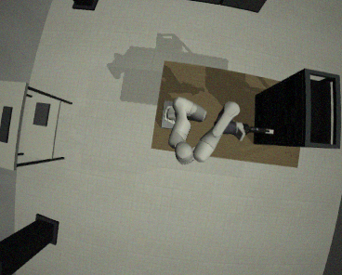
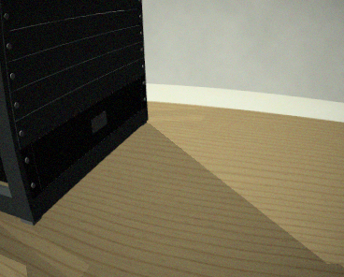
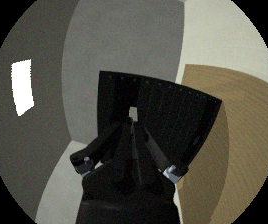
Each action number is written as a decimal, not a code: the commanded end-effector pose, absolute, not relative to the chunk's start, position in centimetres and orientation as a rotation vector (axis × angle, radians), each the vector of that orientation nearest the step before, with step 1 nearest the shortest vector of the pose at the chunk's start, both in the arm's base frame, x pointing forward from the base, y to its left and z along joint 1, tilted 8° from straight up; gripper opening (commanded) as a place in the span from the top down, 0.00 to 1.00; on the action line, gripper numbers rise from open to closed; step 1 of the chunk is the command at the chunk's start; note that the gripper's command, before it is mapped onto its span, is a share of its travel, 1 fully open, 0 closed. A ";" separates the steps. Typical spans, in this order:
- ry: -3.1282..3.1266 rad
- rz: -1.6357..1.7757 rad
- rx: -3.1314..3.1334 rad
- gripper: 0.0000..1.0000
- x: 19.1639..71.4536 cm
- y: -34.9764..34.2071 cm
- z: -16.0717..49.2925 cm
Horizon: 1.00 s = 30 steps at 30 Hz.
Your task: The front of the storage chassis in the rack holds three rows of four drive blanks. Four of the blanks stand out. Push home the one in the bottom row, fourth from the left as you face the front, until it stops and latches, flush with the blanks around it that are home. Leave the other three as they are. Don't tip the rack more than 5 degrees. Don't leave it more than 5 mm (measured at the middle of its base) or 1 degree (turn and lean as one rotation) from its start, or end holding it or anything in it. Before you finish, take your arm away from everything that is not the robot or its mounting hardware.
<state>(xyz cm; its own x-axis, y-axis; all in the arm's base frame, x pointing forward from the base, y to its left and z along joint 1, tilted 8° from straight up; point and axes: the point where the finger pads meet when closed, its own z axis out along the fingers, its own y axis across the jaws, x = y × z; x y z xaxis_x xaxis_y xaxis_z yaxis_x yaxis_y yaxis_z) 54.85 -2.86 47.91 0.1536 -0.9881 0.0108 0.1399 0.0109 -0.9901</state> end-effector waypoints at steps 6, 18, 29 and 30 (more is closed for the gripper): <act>0.996 -1.147 -1.178 1.00 52.8 -3.3 47.5; 0.996 -1.147 -1.178 1.00 52.8 -3.3 47.5; 0.996 -1.147 -1.178 1.00 52.8 -3.3 47.5; 0.996 -1.147 -1.178 1.00 52.8 -3.3 47.5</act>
<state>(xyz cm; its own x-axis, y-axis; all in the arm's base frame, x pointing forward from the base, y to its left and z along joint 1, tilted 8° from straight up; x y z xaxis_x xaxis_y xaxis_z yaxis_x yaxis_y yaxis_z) 52.91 -3.43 47.58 0.1576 -0.9875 0.0094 0.1357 0.0123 -0.9907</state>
